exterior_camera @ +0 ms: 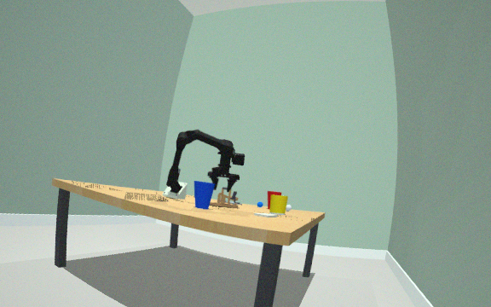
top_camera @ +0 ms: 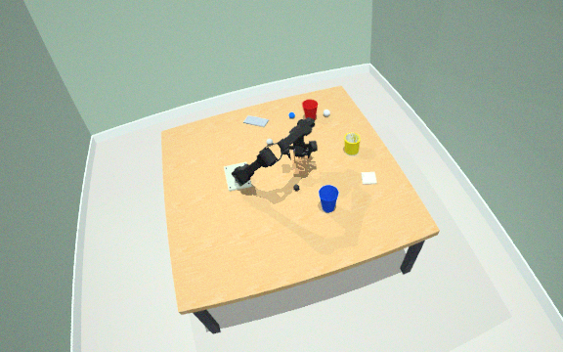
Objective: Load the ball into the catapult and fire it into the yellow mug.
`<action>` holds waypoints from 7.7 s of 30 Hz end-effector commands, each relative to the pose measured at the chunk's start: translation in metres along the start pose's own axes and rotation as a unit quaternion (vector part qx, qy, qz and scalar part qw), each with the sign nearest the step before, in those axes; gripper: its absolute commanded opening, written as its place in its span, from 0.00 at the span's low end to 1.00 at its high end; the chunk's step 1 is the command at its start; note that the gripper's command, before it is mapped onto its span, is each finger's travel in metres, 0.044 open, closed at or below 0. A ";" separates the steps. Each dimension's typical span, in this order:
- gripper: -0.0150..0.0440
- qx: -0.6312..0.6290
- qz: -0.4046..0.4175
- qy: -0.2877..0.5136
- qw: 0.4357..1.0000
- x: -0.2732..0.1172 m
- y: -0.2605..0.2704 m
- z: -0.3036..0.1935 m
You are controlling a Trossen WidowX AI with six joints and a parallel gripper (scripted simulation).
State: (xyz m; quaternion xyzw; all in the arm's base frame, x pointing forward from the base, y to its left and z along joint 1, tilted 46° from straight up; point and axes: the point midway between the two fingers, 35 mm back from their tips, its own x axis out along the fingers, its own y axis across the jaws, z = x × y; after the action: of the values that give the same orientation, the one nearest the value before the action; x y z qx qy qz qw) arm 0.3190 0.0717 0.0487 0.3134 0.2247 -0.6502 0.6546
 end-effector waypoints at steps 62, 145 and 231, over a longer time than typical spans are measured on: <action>0.25 -0.003 0.005 0.003 1.000 0.002 0.001 -0.001; 0.70 -0.432 0.003 -0.002 0.902 0.050 0.024 -0.010; 0.45 -0.433 0.006 -0.001 0.901 0.052 0.024 -0.010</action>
State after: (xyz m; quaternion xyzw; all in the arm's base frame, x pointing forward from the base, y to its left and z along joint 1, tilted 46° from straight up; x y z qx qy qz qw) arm 0.3468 0.0410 0.0083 -0.0017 0.4818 -0.4851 0.7297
